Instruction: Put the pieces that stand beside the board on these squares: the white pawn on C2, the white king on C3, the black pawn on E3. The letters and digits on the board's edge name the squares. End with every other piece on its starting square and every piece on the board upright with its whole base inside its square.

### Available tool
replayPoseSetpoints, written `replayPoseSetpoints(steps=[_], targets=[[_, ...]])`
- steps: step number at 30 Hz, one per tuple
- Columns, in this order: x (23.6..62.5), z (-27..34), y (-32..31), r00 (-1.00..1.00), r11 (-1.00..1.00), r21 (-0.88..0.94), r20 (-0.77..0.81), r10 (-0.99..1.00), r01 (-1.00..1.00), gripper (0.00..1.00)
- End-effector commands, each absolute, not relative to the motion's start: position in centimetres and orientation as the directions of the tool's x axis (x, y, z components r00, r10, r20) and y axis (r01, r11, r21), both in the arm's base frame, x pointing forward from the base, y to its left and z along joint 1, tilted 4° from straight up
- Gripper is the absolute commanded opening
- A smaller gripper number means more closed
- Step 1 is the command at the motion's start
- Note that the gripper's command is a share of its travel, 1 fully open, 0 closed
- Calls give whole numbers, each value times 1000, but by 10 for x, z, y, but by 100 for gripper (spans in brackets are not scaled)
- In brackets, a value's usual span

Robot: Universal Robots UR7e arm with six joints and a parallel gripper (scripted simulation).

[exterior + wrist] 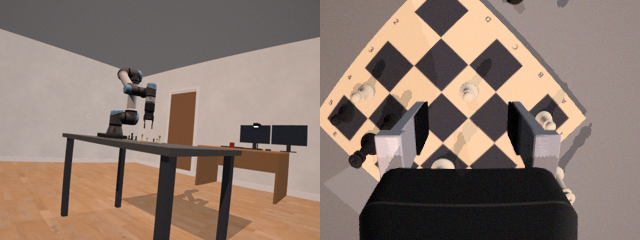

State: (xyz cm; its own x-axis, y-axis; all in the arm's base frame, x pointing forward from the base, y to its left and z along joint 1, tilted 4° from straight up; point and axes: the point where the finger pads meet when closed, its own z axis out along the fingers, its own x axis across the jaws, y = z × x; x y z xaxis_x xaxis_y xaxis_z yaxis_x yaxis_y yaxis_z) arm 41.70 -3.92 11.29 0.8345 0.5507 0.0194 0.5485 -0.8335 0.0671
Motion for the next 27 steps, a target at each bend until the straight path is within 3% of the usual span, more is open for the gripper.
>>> replayPoseSetpoints(steps=[1, 27], targets=[[417, 113, -39, 834, -833, 68, 20, 551, 548, 100], [419, 115, -41, 770, -769, 70, 13, 638, 635, 100]])
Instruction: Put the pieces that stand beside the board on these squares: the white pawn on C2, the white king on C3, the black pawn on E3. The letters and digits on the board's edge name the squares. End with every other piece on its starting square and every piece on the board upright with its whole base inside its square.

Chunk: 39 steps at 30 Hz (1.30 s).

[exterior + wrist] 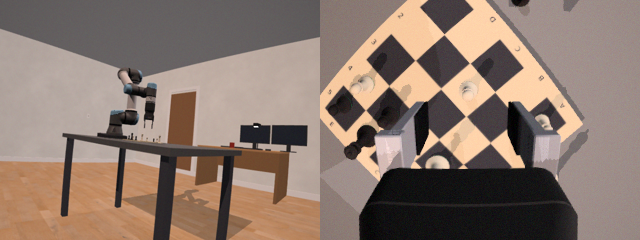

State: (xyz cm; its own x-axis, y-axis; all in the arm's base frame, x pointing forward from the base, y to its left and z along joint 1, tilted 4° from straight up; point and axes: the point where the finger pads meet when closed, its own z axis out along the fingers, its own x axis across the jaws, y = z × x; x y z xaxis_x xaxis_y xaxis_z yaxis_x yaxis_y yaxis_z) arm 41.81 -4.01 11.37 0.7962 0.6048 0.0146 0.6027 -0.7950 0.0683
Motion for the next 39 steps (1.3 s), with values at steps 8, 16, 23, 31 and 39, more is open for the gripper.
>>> replayPoseSetpoints(steps=[8, 16, 23, 31, 39], targets=[[422, 116, -43, 662, -661, 71, 2, 749, 747, 100], [426, 118, -46, 529, -527, 70, -10, 849, 847, 100], [432, 121, -51, 308, -306, 66, -27, 951, 950, 100], [440, 124, -56, 69, -67, 57, -42, 997, 996, 100], [455, 128, -63, -285, 288, 39, -59, 957, 957, 100]])
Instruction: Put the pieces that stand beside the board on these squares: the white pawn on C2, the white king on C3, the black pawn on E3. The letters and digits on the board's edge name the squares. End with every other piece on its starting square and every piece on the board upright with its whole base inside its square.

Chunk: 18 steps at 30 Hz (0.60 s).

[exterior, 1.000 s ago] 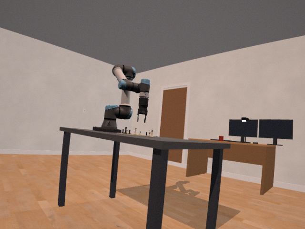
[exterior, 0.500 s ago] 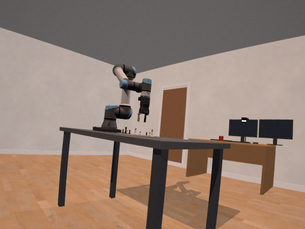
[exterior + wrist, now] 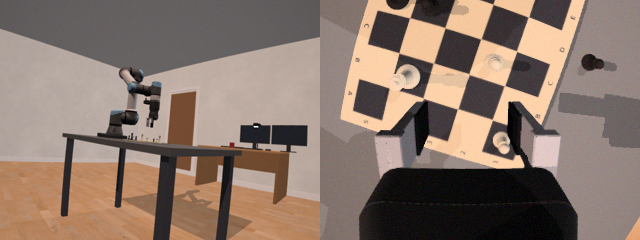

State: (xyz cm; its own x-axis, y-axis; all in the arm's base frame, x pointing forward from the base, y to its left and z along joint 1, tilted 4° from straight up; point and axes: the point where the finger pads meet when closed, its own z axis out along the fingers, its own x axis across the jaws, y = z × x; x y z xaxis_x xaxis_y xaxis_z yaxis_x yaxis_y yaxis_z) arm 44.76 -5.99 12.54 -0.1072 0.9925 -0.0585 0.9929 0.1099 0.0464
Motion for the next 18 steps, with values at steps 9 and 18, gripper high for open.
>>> replayPoseSetpoints(steps=[9, 18], targets=[[471, 131, -69, -578, 580, 18, -69, 813, 814, 100], [493, 135, -73, -854, 856, -11, -70, 515, 517, 100]])
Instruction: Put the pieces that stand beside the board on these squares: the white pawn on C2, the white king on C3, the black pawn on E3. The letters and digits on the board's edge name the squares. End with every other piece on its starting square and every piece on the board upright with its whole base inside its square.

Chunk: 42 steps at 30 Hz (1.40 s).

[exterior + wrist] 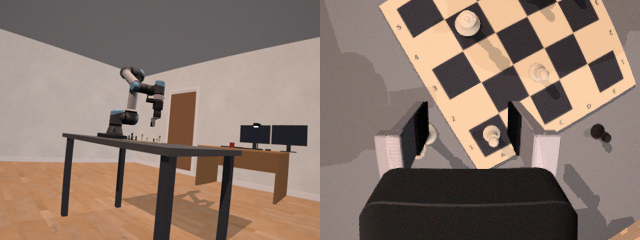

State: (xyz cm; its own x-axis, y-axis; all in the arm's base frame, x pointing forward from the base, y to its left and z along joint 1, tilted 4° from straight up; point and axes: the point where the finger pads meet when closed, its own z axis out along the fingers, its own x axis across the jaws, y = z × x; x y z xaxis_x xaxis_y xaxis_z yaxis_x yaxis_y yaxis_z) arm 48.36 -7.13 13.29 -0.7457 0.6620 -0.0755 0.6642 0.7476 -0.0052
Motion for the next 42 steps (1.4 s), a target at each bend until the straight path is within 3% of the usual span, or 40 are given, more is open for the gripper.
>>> replayPoseSetpoints(steps=[1, 20, 42], targets=[[496, 135, -73, -876, 877, -14, -70, 478, 480, 100], [533, 140, -71, -993, 993, -51, -49, -106, -103, 100], [551, 142, -66, -923, 922, -63, -33, -385, -382, 100]])
